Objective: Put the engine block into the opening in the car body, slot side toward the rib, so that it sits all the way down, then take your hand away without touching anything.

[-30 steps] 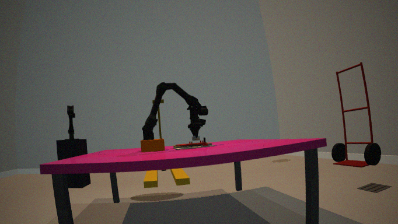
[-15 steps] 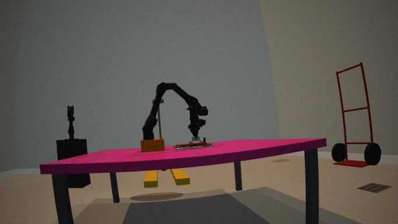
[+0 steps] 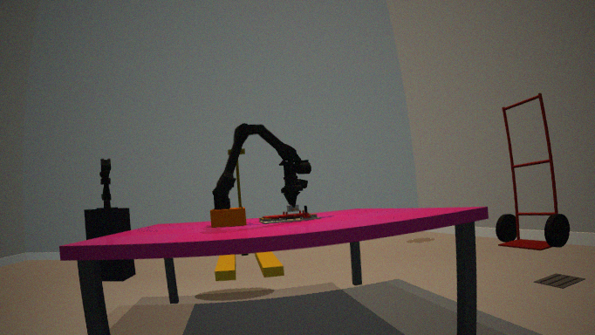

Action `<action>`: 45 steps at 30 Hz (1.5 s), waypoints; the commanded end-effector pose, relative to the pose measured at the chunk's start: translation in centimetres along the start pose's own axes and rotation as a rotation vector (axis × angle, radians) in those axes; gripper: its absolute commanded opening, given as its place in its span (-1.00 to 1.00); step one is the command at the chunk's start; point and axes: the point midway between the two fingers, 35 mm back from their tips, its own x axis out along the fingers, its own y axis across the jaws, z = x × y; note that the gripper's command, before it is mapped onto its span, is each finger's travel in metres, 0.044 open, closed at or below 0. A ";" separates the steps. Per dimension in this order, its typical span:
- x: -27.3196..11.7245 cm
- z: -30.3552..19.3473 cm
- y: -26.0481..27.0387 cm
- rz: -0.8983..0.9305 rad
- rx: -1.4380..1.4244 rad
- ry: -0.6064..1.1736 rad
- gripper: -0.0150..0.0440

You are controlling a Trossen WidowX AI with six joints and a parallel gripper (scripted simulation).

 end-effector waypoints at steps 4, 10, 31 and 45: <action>0.2 0.1 0.0 0.001 0.006 -0.003 0.05; 0.4 0.1 0.0 0.001 -0.004 -0.003 0.05; 1.0 0.1 0.0 0.001 -0.005 -0.003 0.05; 1.4 0.1 0.0 0.001 0.001 -0.003 0.05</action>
